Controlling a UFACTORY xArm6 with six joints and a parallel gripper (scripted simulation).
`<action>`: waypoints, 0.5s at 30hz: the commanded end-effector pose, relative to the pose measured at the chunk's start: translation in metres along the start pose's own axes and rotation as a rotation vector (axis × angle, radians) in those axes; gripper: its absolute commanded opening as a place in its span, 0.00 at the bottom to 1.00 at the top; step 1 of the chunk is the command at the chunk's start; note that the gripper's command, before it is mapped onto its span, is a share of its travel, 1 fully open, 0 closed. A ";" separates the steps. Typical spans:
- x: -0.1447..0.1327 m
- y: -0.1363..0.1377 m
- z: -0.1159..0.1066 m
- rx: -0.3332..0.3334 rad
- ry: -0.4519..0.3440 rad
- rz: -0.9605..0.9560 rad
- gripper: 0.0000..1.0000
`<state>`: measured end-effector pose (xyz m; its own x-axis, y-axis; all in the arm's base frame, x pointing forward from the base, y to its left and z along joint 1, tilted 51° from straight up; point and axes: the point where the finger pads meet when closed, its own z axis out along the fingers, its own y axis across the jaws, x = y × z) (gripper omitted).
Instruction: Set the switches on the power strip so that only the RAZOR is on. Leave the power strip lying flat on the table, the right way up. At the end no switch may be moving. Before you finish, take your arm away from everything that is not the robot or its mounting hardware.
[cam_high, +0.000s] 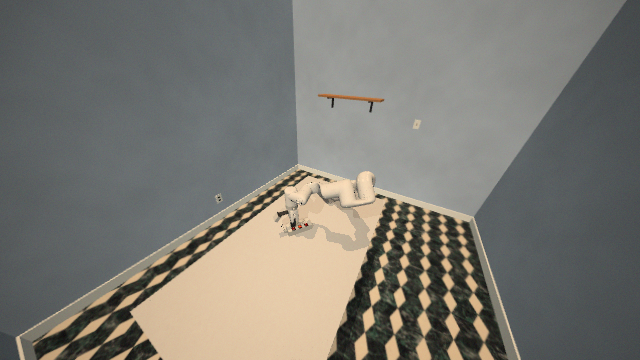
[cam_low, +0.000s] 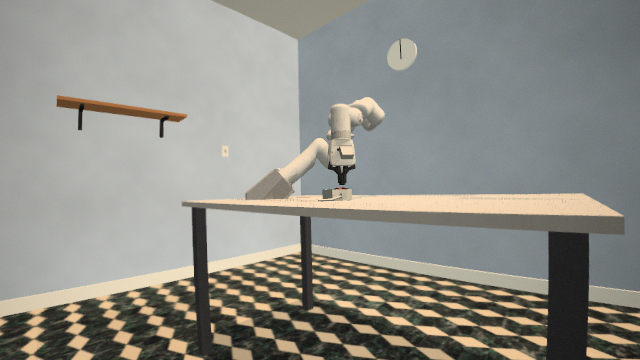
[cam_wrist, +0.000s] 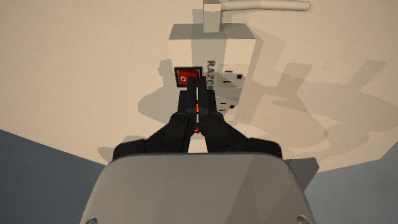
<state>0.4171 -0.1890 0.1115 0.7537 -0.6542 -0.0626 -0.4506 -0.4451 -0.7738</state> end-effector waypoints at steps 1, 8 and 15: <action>0.001 0.000 0.002 0.000 0.003 -0.001 0.00; 0.001 0.000 0.005 0.000 0.003 -0.001 0.00; 0.001 0.000 0.006 0.000 0.003 -0.001 0.00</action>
<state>0.4203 -0.1850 0.1073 0.7536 -0.6543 -0.0624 -0.4505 -0.4452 -0.7738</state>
